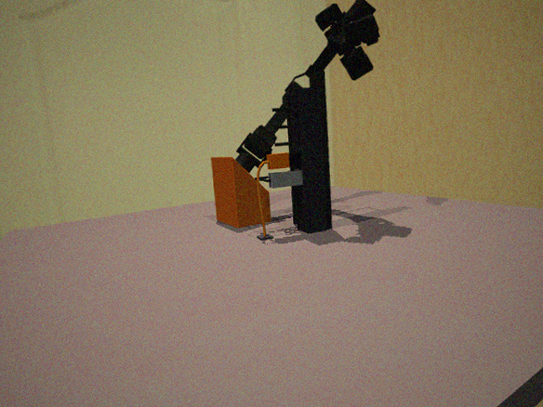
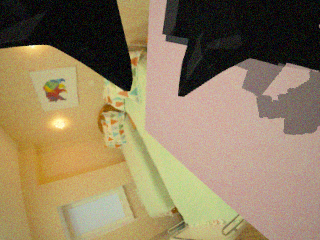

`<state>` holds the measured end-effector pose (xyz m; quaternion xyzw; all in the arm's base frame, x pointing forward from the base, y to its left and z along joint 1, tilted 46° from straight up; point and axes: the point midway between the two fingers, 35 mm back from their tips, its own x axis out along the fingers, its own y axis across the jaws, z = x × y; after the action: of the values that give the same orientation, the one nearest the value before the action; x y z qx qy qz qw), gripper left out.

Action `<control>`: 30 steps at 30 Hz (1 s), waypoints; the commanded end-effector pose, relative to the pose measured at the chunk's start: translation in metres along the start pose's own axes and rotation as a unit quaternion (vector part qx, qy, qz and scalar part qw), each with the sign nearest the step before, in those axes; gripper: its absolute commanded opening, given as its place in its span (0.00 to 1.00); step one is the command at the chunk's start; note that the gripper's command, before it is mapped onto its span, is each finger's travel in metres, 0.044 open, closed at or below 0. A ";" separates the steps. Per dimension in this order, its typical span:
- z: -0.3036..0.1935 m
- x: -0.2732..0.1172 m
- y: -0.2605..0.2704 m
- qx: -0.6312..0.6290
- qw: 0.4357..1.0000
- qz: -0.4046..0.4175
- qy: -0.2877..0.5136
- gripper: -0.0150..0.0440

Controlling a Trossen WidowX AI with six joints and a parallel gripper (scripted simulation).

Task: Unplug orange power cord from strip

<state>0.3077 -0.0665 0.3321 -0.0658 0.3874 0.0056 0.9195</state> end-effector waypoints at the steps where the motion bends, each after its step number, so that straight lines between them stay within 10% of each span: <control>1: -0.015 0.050 -0.014 0.104 0.993 0.018 0.052 0.53; 12: -0.109 0.151 -0.044 0.451 0.862 0.026 0.230 0.53; 24: -0.251 0.179 0.018 0.727 0.445 0.017 0.523 0.53; 30: -0.253 0.178 0.019 0.729 0.437 0.016 0.526 0.53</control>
<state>0.2530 -0.0880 0.0273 0.6403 0.6595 -0.2975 0.2580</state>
